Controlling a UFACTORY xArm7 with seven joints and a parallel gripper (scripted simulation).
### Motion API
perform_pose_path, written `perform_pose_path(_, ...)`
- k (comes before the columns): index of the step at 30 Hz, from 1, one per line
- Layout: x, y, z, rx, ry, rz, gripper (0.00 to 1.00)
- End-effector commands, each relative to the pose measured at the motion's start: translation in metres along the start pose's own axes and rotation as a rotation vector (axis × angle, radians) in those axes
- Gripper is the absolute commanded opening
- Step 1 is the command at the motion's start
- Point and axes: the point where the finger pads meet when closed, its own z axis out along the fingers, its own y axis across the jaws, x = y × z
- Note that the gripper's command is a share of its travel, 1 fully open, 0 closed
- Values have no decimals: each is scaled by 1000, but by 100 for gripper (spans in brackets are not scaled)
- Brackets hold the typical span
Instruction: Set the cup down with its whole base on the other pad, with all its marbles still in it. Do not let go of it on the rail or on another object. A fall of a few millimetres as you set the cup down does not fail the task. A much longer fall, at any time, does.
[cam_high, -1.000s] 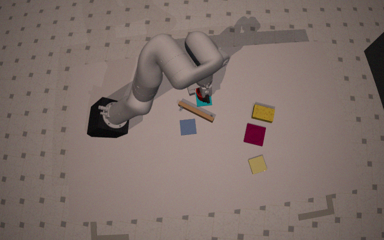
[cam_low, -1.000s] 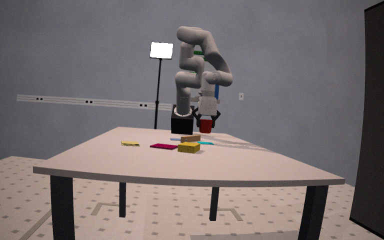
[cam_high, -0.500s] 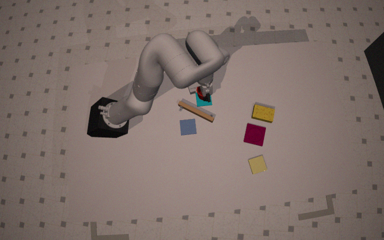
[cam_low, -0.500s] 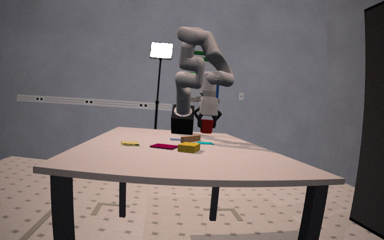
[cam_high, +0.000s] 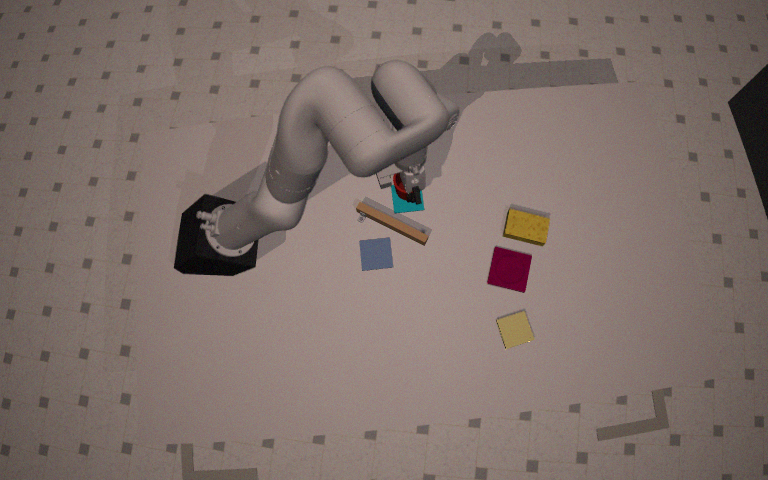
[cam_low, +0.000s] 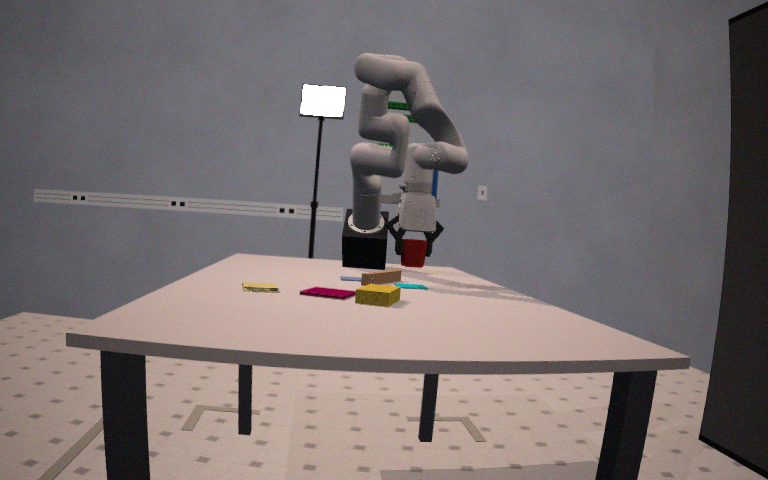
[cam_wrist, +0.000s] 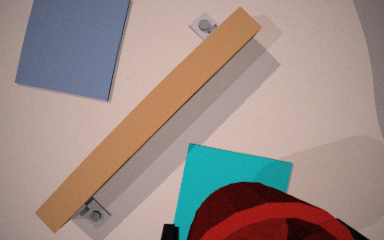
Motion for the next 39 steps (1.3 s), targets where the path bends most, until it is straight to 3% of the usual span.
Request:
perform_pose_path(1,-1,0,3,0,-2,0,84)
perform_pose_path(21,-1,1,38,0,-2,0,84)
perform_pose_path(39,-1,1,41,0,-2,0,84)
